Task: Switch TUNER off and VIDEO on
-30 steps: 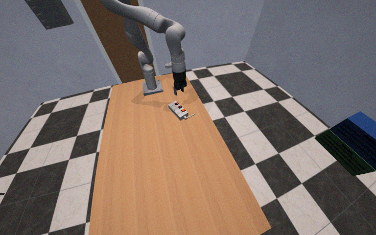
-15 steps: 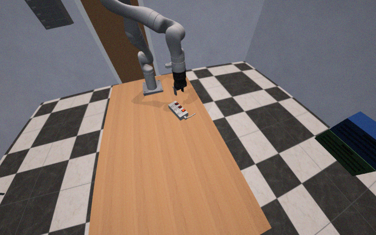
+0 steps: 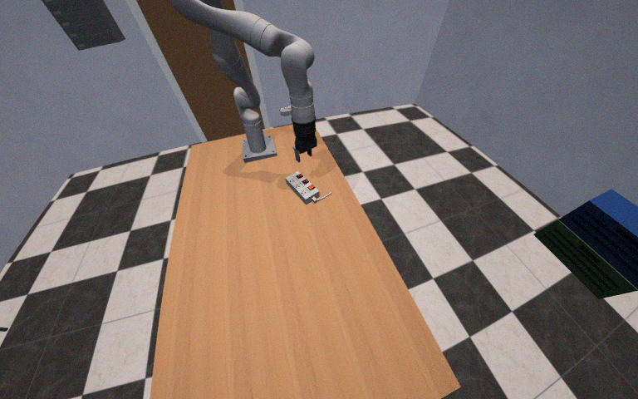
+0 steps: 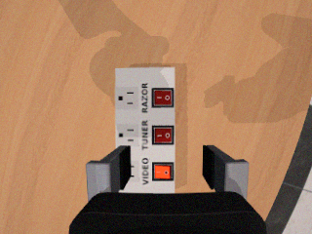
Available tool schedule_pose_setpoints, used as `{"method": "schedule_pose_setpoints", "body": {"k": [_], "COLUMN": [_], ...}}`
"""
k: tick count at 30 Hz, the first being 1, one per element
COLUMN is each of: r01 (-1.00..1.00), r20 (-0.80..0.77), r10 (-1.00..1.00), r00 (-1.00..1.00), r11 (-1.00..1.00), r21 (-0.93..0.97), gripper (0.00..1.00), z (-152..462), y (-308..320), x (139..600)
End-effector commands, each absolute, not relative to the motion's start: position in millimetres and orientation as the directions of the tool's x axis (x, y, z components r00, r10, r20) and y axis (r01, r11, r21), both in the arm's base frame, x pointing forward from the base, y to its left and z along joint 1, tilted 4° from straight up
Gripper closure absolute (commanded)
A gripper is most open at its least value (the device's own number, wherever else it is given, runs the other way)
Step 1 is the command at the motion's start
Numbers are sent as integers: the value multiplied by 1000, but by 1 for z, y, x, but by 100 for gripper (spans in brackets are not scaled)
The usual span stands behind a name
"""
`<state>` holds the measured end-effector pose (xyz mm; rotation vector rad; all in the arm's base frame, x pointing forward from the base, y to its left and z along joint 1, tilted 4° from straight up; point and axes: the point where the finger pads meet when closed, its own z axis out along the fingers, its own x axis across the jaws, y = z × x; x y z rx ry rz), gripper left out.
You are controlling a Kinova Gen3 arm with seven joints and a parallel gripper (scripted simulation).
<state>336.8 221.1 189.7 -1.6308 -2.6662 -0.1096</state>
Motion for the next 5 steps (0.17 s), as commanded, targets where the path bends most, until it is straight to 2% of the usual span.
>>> {"method": "schedule_pose_setpoints", "body": {"k": [1, 5], "r01": [889, 889], "r20": [50, 50], "r10": [888, 888], "r00": [-457, -457], "r11": [455, 455], "r21": [50, 50], "gripper": [0, 0], "z": [193, 193], "y": [221, 221], "x": [336, 336]}}
